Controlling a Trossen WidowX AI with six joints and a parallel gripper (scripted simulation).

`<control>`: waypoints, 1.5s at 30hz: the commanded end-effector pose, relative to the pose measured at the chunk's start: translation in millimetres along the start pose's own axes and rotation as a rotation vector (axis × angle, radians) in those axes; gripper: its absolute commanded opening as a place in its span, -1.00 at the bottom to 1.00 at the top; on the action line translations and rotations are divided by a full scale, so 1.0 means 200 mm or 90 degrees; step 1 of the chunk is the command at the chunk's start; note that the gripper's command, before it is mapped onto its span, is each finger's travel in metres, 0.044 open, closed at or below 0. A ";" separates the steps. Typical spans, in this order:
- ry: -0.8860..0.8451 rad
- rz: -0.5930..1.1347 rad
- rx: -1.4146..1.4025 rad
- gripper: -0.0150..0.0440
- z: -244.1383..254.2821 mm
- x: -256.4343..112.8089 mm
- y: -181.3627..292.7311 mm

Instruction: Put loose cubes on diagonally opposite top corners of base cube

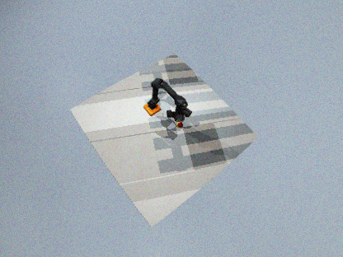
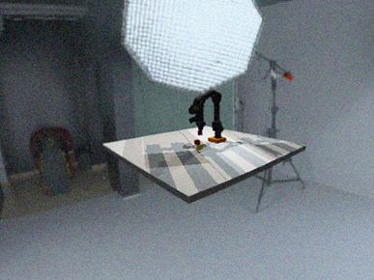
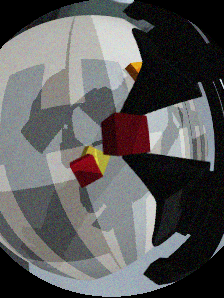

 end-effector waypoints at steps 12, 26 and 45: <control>-0.002 -0.003 -0.179 -0.14 0.13 0.01 0.07; -0.002 -0.003 -0.181 -0.14 0.13 0.16 0.07; 0.003 -0.008 -0.184 -0.14 0.14 0.29 0.07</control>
Point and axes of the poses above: the point midway between the two fingers, 35 mm back from their tips, its own x axis out along the fingers, its own z axis across the jaws, y = z × x, the point moved 6 cm from there along -x, back along the fingers, and after that the axes turned 3 degrees about -x, right-handed, at the moved point
